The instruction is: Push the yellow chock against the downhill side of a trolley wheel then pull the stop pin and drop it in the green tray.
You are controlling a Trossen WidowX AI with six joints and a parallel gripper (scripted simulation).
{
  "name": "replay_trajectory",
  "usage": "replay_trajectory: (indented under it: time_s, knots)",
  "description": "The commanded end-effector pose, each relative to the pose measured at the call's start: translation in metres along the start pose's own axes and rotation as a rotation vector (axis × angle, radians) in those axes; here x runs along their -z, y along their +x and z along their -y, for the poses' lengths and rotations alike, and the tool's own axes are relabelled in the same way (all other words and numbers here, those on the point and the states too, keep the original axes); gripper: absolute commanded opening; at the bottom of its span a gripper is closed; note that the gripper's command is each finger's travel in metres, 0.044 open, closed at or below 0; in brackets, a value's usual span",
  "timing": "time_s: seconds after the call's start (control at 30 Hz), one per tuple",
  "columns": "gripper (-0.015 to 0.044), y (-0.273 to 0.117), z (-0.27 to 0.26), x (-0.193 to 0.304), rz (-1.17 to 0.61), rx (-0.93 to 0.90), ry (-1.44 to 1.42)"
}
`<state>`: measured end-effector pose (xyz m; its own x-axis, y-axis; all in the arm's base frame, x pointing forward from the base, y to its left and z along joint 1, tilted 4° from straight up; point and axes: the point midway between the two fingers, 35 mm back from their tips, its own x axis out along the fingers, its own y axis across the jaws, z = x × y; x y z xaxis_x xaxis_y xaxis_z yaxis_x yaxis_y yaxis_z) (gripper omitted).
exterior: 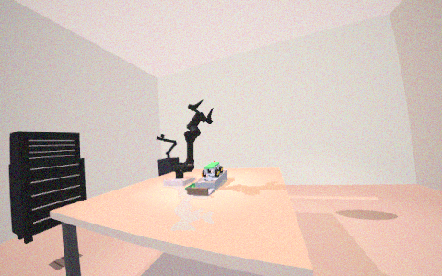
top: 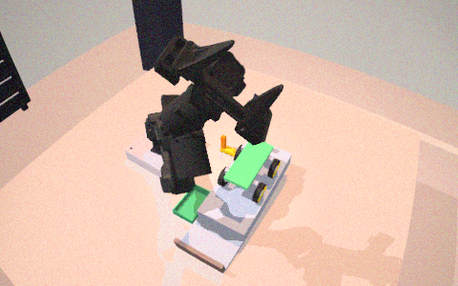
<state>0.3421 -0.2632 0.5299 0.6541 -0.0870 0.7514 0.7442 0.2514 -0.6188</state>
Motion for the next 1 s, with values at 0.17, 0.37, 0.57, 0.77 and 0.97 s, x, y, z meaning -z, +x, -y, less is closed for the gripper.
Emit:
replay_trajectory:
  time_s: [0.17,0.37,0.57,0.77,0.97]
  knots:
    - [0.0243,-0.009,0.053,-0.023,0.042,0.103,-0.258]
    - [0.0190,-0.035,0.132,-0.078,0.094,0.276,-0.662]
    - [0.0190,-0.060,0.180,-0.132,0.128,0.421,-0.974]
    - [0.0190,-0.088,0.211,-0.194,0.157,0.593,-1.338]
    - [0.0190,-0.129,0.222,-0.284,0.192,0.865,-1.842]
